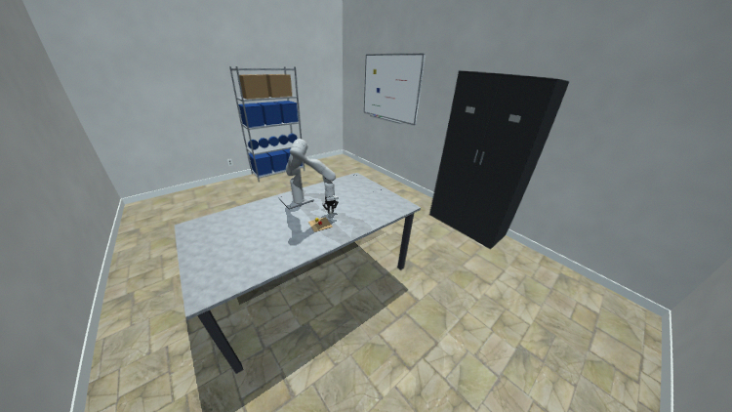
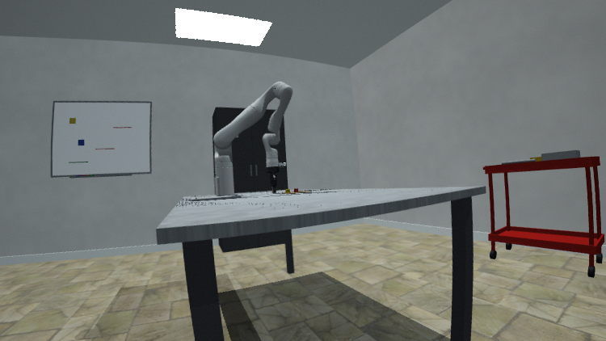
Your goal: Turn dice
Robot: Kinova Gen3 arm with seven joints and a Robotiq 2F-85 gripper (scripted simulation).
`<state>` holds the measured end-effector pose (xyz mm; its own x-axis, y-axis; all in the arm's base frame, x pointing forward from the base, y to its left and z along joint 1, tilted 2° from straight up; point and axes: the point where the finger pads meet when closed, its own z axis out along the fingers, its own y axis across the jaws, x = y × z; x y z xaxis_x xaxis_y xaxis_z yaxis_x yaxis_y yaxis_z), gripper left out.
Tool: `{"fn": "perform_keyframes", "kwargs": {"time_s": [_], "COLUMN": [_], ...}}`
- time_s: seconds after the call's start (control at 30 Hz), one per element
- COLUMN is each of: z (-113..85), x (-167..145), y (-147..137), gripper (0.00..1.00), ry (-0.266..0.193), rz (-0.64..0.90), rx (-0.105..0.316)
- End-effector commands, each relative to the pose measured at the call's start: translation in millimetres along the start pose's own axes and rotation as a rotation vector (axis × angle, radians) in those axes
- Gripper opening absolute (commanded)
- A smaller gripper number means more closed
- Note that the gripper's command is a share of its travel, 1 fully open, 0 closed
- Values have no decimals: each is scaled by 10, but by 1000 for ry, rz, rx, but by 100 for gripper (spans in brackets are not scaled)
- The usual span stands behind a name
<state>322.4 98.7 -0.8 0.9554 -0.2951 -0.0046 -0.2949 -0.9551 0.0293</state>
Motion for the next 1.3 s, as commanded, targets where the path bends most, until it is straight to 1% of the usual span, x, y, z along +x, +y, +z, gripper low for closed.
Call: {"fn": "perform_keyframes", "kwargs": {"time_s": [0.0, 0.97, 1.1, 1.27], "z": [-2, -13, -74, -244], "x": [3, 3, 3, 3], "y": [-2, -2, -2, -2], "gripper": [15, 15, 15, 15], "ry": [1, 1, 1, 1], "rz": [0, 0, 0, 0], "rx": [1, 1, 1, 1]}}
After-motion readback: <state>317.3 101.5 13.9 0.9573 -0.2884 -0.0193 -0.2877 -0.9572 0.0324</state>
